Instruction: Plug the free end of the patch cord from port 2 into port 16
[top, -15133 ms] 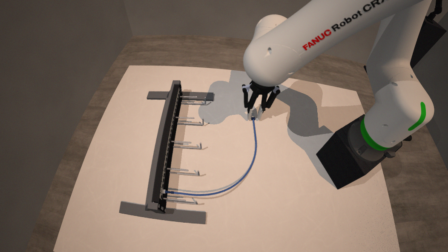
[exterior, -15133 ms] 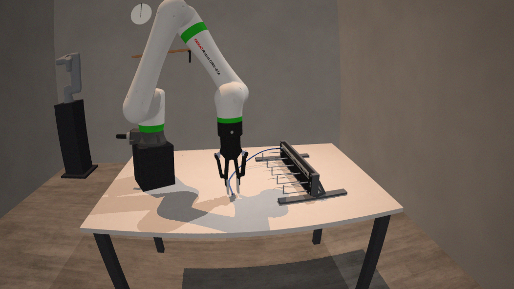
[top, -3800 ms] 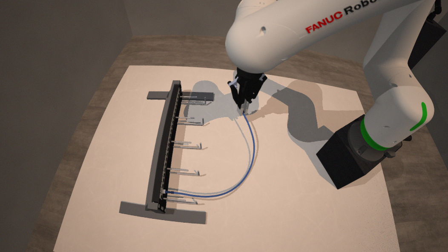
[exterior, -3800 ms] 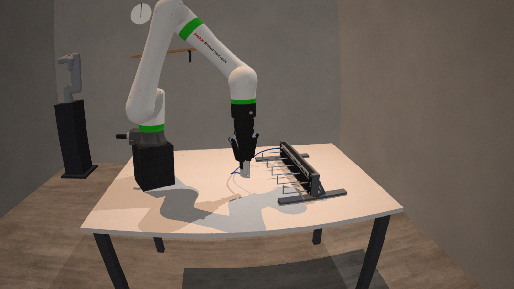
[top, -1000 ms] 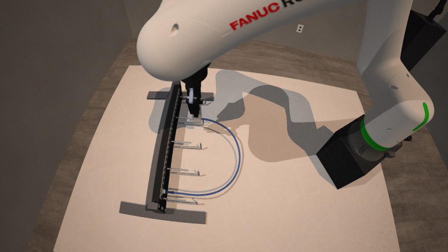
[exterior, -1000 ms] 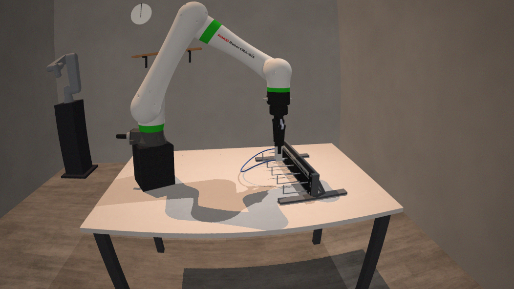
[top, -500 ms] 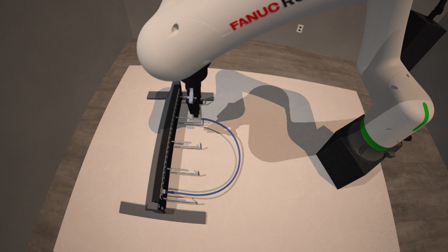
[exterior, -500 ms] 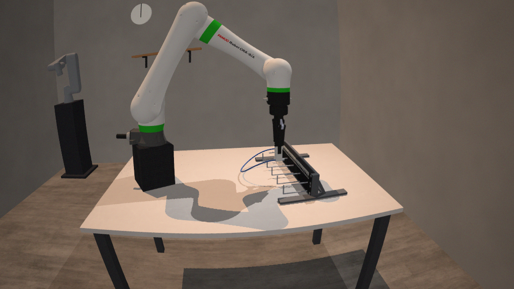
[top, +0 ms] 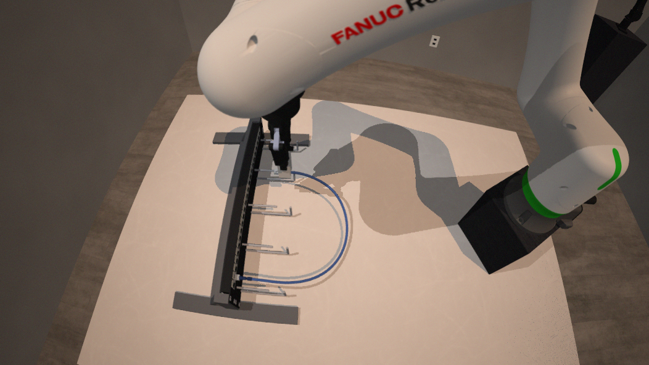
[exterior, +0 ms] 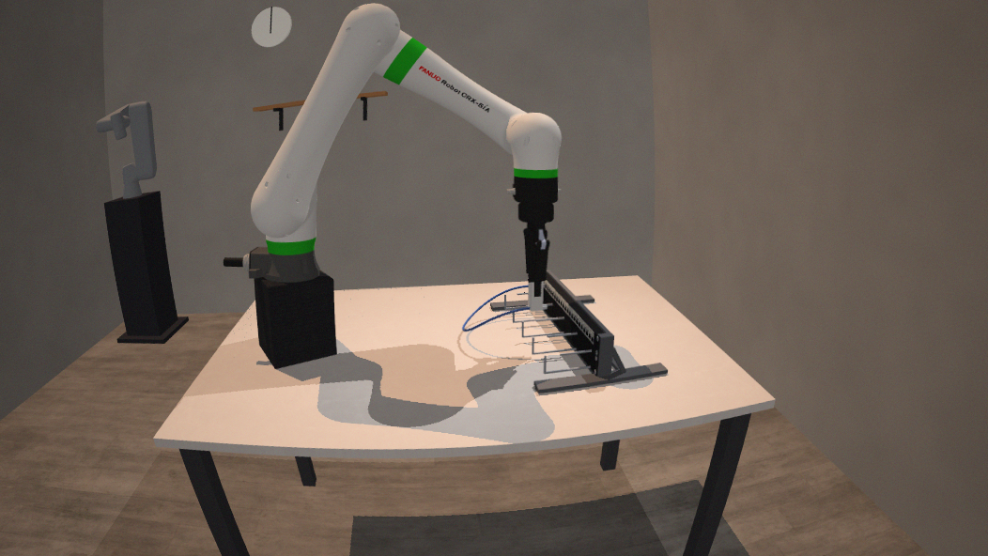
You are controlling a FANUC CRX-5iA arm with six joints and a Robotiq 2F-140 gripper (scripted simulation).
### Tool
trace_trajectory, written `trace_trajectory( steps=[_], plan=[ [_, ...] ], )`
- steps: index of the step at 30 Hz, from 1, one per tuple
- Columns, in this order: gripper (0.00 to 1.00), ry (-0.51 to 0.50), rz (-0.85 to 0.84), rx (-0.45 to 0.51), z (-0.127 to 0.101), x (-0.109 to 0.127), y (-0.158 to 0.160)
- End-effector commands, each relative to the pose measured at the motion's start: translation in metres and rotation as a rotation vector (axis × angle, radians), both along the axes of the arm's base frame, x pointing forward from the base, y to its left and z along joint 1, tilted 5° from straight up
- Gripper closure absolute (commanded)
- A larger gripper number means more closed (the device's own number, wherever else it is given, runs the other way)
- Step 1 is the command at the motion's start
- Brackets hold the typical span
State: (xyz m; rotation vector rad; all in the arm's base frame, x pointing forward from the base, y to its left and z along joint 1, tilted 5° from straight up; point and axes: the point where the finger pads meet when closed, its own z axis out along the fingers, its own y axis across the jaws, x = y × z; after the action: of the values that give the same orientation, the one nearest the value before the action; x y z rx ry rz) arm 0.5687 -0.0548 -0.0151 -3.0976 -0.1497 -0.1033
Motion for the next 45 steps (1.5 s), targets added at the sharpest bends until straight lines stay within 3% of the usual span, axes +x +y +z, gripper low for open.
trace_trajectory(
  steps=[1,28,45],
  plan=[
    [1.0,0.0,0.0,0.0,-0.001,0.002,0.0],
    [1.0,0.0,-0.001,0.0,-0.024,0.03,0.003],
    [1.0,0.0,-0.001,0.0,-0.026,0.032,0.003]
  ],
)
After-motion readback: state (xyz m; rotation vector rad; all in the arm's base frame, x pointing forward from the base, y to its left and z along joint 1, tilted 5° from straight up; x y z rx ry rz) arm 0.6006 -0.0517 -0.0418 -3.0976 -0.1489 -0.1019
